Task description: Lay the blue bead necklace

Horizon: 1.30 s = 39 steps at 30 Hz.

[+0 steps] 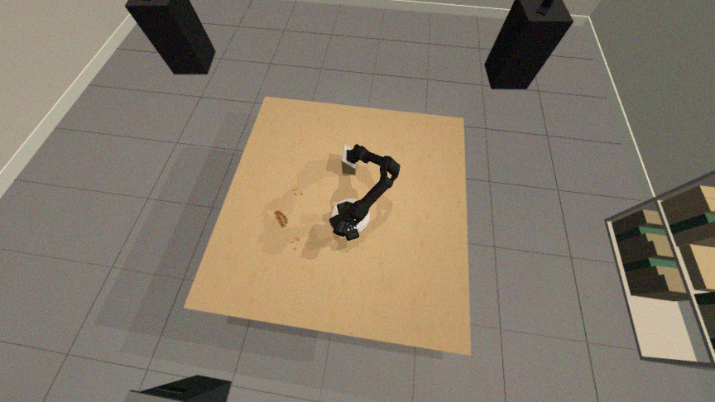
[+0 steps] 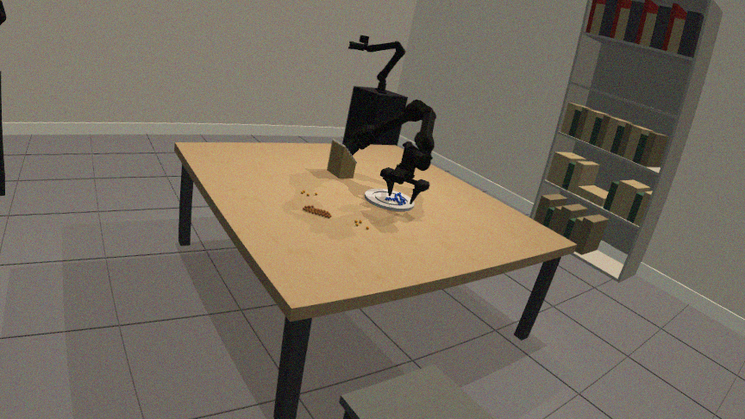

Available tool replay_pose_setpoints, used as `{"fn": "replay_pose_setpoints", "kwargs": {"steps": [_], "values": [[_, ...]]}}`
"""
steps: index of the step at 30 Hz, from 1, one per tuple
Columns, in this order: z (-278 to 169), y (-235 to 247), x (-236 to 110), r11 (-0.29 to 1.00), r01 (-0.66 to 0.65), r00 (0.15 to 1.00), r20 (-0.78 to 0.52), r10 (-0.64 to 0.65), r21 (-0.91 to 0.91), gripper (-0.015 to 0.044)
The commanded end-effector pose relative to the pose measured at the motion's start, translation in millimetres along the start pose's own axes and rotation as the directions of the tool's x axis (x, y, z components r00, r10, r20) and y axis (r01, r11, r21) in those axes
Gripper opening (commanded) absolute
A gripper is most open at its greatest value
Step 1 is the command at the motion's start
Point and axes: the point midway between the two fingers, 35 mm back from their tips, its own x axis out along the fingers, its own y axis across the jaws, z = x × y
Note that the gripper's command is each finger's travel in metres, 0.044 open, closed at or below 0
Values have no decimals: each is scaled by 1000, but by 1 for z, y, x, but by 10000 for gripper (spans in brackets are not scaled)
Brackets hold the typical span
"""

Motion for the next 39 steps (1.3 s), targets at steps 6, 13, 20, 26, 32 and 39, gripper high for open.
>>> {"fn": "replay_pose_setpoints", "kwargs": {"steps": [6,13,20,26,32,39], "values": [[0,0,-1,1000,-1,1000,0,1,-3,440],[-24,-19,-14,930,0,1000,0,0,-367,282],[-43,-36,-22,787,0,1000,-1,-1,-617,120],[-43,-36,-22,787,0,1000,-1,-1,-617,120],[-43,-36,-7,787,0,1000,-2,-1,-617,120],[-42,-34,-11,786,-2,1000,3,4,-618,120]]}}
